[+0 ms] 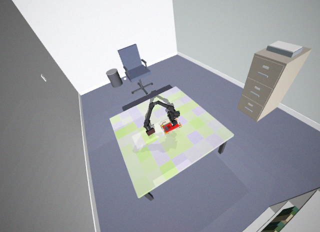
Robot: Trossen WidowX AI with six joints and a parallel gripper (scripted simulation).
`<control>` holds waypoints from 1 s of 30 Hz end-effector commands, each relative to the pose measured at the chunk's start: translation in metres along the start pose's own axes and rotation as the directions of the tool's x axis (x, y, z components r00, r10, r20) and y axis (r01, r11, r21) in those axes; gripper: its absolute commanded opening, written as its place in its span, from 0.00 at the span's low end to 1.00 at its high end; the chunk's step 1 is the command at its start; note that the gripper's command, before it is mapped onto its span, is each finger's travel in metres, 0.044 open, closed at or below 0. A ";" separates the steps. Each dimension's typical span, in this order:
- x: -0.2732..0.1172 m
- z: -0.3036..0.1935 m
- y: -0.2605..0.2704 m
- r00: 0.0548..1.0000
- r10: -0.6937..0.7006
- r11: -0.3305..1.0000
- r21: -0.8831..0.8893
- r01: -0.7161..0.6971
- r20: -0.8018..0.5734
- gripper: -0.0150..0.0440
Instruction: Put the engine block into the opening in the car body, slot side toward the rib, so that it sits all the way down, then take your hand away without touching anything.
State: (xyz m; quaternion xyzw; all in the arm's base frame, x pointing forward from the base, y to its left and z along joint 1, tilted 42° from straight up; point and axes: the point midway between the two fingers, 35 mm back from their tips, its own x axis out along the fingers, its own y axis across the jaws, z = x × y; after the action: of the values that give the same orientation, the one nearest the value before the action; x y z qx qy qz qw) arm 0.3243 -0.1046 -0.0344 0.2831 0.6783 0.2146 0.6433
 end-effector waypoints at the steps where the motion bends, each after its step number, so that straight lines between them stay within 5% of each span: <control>1: -0.001 0.001 0.000 1.000 0.001 1.000 0.003 -0.001 0.005 0.52; 16: -0.001 0.001 0.000 1.000 0.001 0.987 -0.161 0.000 0.005 0.52; 30: -0.001 0.002 0.000 1.000 0.001 1.000 0.009 -0.001 0.005 0.52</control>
State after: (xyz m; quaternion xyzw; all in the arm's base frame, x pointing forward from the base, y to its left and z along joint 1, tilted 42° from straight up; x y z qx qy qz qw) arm 0.3255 -0.1054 -0.0342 0.2603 0.6700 0.2371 0.6536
